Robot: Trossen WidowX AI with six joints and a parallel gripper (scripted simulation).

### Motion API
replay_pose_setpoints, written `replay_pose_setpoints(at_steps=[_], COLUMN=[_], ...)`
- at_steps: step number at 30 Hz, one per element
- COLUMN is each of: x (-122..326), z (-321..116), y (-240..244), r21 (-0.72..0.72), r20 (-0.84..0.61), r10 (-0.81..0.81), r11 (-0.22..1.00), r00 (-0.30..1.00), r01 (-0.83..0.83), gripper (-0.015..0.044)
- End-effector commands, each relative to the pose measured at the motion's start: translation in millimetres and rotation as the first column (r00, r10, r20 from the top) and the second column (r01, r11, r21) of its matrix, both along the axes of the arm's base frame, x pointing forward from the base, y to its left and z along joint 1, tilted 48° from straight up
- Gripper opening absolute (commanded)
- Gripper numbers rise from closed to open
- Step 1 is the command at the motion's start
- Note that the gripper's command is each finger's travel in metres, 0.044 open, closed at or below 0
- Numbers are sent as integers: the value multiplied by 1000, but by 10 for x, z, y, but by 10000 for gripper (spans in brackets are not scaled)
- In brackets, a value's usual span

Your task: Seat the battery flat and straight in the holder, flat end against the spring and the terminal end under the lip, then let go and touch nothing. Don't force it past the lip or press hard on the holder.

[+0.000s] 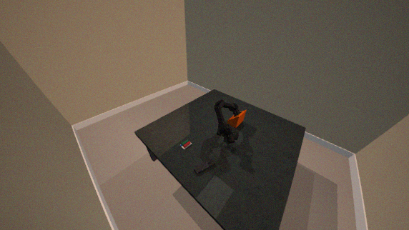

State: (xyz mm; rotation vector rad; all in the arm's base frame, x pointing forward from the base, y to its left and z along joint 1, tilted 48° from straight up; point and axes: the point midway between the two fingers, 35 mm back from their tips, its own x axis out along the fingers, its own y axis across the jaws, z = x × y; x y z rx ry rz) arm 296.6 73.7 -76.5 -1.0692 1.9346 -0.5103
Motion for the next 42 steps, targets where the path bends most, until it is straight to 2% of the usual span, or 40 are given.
replay_pose_setpoints(at_steps=[1,42], x=[30,-7], z=[-22,-62], y=[7,-44], r21=[21,115], r20=[23,116], r10=[24,126], r11=[999,984], r00=[999,985], r01=[-25,-139], gripper=[80,80])
